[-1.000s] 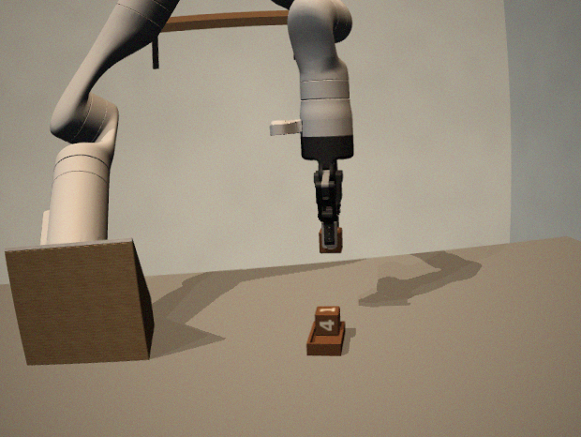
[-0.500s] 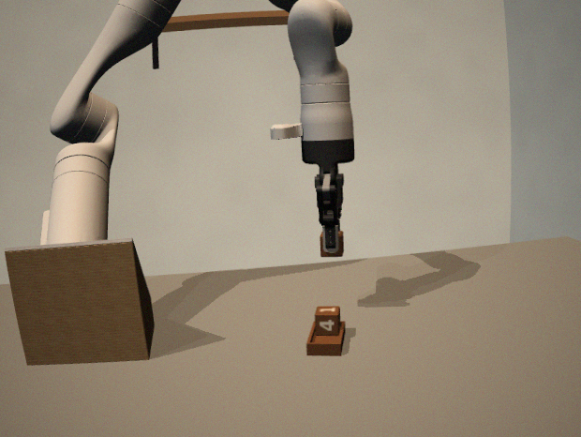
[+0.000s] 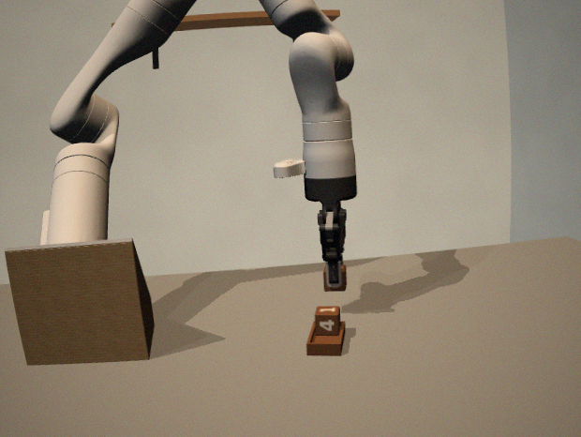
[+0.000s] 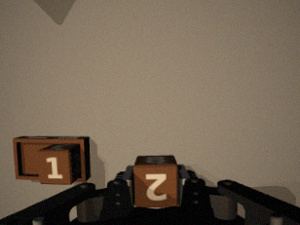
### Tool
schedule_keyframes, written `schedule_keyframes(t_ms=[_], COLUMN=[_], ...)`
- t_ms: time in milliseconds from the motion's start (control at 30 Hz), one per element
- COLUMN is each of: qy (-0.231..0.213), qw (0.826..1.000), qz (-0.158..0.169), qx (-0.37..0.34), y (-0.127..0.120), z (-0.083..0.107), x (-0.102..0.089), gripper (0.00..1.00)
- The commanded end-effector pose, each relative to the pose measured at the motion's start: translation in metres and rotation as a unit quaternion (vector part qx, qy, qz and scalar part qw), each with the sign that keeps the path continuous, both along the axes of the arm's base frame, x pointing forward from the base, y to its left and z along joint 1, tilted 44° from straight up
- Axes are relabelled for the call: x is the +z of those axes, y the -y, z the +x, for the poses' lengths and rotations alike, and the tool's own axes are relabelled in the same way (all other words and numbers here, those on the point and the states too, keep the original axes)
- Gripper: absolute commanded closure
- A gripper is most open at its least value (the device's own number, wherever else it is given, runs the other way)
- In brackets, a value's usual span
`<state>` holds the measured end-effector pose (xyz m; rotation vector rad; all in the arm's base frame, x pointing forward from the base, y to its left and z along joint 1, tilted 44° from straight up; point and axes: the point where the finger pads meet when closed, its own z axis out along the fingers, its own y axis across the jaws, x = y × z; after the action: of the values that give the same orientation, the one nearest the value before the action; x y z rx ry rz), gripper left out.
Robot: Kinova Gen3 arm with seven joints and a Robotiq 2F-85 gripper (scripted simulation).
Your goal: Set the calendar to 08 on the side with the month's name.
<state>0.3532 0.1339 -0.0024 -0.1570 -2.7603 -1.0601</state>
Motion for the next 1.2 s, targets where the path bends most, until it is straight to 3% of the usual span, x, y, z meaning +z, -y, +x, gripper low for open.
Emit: schedule_keyframes(t_ms=[0, 300, 1167], qy=[-0.006, -0.006, -0.006], qw=[1.0, 1.0, 1.0], qz=[0.004, 0.004, 0.004], qx=[0.004, 0.004, 0.004], y=[-0.009, -0.025, -0.026], z=[-0.006, -0.009, -0.009], x=[-0.008, -0.025, -0.026], gripper=[0.72, 0.72, 0.72])
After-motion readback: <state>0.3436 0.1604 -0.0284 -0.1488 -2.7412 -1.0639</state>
